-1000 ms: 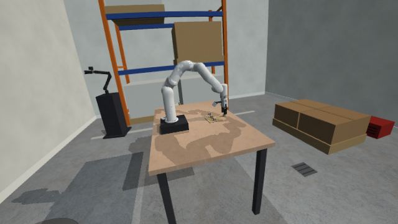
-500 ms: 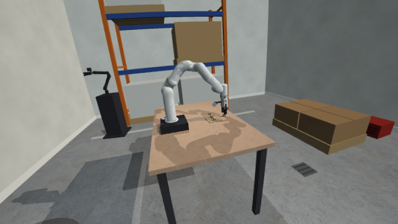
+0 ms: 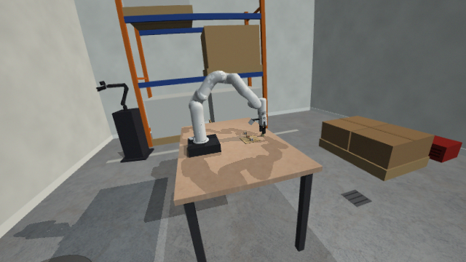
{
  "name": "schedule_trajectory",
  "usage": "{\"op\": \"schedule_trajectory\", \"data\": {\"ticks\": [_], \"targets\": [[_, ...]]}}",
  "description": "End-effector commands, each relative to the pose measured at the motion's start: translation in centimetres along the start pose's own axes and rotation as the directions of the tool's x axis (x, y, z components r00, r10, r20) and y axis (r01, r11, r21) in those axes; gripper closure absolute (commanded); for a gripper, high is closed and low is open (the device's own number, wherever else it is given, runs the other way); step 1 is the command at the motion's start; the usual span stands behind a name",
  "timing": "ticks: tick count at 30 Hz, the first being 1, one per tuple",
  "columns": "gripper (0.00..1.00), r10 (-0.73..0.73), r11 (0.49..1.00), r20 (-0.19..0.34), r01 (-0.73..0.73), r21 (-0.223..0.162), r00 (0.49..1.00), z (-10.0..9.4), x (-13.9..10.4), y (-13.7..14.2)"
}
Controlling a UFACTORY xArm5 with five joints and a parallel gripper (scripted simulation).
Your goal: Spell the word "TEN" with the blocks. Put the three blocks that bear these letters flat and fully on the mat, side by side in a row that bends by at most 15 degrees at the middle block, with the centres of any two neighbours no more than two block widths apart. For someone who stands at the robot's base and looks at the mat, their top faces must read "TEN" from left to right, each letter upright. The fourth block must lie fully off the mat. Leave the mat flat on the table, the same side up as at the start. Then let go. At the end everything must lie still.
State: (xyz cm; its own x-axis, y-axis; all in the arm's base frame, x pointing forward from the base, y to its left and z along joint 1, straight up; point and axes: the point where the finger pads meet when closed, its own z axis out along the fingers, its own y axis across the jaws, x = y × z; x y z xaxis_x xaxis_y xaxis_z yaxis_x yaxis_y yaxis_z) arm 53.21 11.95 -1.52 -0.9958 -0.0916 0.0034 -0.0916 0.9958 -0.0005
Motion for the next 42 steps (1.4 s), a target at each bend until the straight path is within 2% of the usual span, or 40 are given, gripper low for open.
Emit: {"op": "schedule_trajectory", "data": {"ticks": [1, 26, 42], "targets": [[0.37, 0.000, 1.000, 0.004, 0.000, -0.001, 1.000, -0.2, -0.2, 0.0], [0.37, 0.000, 1.000, 0.004, 0.000, -0.001, 1.000, 0.0, -0.2, 0.0], [0.37, 0.000, 1.000, 0.004, 0.000, -0.001, 1.000, 2.3, -0.1, 0.0]]}}
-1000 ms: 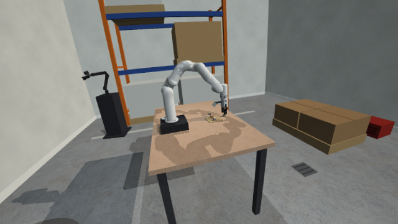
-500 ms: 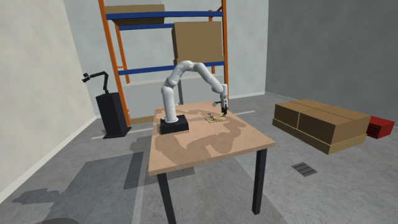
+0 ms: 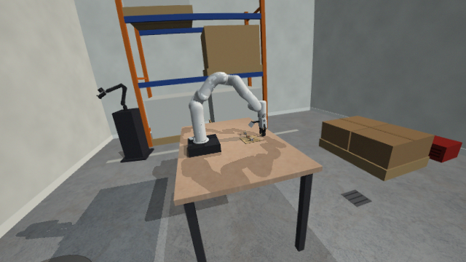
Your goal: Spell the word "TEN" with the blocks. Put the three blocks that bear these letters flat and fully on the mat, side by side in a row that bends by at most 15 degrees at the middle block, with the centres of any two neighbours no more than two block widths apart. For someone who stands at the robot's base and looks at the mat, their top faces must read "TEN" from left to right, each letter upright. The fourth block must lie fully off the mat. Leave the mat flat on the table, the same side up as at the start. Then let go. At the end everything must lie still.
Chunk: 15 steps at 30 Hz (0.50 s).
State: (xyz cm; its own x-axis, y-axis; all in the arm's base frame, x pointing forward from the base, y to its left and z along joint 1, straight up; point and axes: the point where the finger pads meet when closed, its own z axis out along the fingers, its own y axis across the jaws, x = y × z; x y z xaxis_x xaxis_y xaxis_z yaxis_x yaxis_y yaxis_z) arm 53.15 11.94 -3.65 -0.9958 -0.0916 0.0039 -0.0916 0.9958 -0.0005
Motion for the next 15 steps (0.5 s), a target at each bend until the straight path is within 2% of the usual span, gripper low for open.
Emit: {"op": "schedule_trajectory", "data": {"ticks": [1, 15], "targets": [[0.37, 0.000, 1.000, 0.005, 0.000, -0.001, 1.000, 0.18, -0.19, 0.03], [0.37, 0.000, 1.000, 0.005, 0.000, -0.001, 1.000, 0.65, -0.19, 0.03]]}}
